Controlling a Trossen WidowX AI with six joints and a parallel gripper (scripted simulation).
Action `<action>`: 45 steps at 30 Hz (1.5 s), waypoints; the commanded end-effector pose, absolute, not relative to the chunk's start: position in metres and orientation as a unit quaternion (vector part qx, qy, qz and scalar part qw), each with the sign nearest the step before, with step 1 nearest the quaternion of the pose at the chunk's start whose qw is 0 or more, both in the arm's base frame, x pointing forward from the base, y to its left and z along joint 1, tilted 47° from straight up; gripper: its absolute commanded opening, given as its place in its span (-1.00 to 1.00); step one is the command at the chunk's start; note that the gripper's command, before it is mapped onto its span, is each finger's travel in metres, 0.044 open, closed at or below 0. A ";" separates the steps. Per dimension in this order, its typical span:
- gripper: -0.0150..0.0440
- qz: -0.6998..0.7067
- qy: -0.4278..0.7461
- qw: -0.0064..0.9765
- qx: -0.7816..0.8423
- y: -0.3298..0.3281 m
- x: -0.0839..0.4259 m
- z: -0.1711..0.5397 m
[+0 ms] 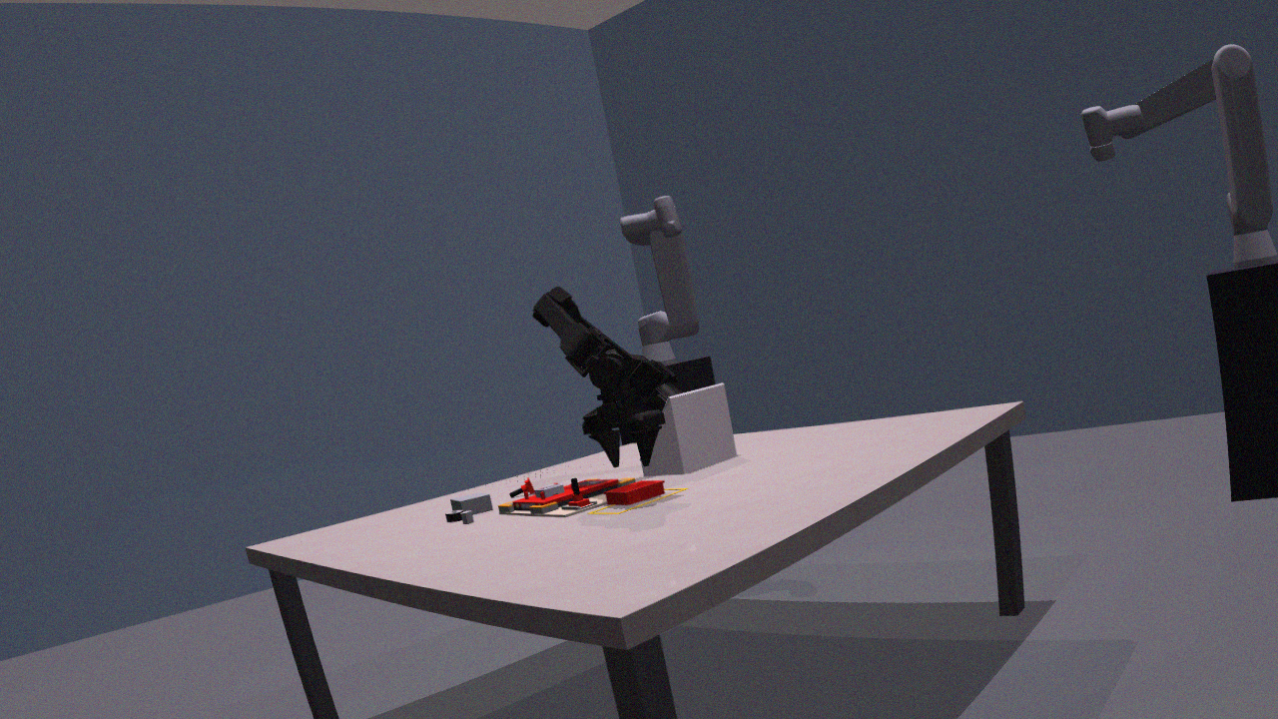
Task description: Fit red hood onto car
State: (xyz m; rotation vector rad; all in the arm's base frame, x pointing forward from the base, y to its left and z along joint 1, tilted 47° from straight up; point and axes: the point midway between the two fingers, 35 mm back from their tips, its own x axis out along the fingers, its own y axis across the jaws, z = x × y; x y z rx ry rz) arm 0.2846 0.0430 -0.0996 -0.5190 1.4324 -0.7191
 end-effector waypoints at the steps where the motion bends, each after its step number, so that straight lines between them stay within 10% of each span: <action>1: 1.00 -0.319 0.635 0.665 -0.233 0.039 0.285 -0.102; 45: 1.00 -0.320 0.634 0.664 -0.233 0.013 0.285 -0.123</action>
